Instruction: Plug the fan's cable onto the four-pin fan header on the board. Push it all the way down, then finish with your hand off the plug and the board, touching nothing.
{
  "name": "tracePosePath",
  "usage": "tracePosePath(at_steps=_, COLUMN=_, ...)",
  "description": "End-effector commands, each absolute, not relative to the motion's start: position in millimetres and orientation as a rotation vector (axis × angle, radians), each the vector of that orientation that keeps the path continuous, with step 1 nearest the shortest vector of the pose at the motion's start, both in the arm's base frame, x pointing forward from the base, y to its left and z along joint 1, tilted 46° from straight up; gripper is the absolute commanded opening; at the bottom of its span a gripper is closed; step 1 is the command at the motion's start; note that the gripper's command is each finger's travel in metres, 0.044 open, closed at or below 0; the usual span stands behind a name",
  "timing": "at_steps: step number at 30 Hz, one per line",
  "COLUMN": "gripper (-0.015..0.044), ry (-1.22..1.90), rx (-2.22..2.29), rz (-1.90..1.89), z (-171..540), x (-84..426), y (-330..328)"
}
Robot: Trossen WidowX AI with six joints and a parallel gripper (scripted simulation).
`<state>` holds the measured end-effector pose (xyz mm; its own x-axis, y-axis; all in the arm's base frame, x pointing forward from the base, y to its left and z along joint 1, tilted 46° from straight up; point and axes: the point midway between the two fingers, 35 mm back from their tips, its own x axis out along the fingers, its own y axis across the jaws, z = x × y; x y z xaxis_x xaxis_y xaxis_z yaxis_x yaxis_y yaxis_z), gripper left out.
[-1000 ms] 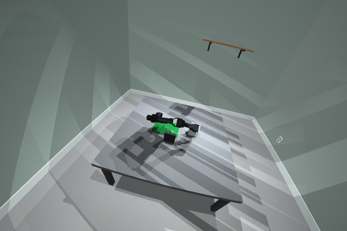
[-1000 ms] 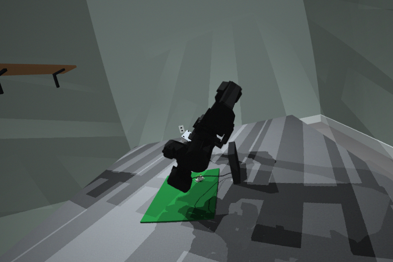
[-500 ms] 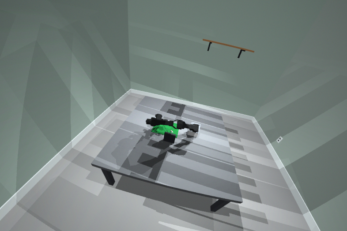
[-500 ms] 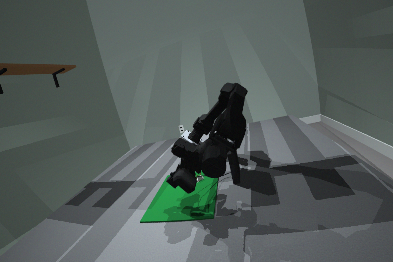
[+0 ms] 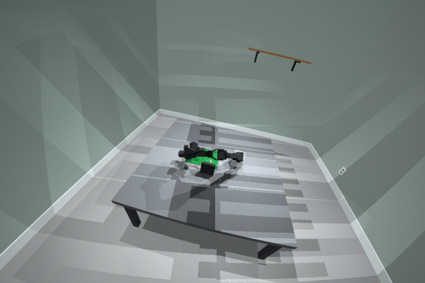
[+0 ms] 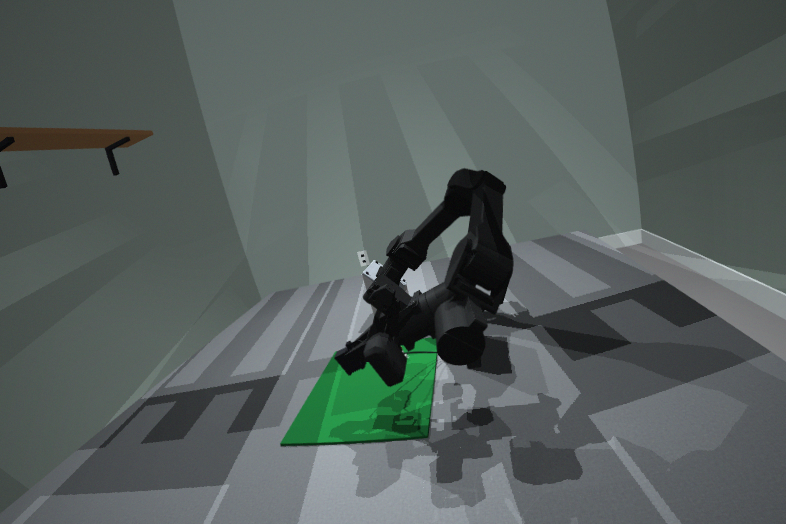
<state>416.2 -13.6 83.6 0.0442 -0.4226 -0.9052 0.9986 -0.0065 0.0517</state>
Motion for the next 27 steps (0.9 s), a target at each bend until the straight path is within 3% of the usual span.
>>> tracePosePath(at_steps=1, gripper=0.0, ry=0.782, rx=0.892, rz=-1.368, z=85.4, x=415.4, y=-10.5)
tracePosePath(at_steps=27, gripper=0.0, ry=0.675, rx=0.874, rz=-1.36, z=101.2, x=419.2, y=-12.4)
